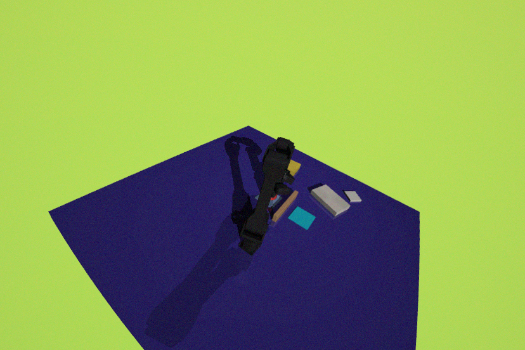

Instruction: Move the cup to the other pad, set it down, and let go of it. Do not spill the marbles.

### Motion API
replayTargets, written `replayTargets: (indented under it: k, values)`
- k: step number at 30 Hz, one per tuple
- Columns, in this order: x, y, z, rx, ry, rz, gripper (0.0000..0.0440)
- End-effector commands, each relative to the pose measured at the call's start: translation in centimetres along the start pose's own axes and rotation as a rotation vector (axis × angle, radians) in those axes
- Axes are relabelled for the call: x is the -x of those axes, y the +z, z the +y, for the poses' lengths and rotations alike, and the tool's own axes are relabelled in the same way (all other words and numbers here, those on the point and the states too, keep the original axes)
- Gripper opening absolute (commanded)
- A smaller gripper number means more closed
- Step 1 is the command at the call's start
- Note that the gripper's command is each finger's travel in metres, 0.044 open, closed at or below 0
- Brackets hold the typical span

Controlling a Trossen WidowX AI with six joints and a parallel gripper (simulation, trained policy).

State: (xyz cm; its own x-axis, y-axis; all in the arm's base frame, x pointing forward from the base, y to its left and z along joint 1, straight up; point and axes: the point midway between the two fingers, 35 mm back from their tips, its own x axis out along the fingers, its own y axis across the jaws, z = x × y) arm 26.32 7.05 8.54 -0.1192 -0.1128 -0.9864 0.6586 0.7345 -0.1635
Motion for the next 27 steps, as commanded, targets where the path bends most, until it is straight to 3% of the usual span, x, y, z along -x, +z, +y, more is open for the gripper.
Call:
replayTargets:
  k: [1,14,27]
  values:
    - [1.4,0.2,-0.2,-0.034,0.03,-0.005,0.0]
    - [5.7,1.9,-1.4,-0.152,0.113,-0.035,0.0]
    - [7.4,5.5,-2.9,-0.262,0.185,-0.095,0.0]
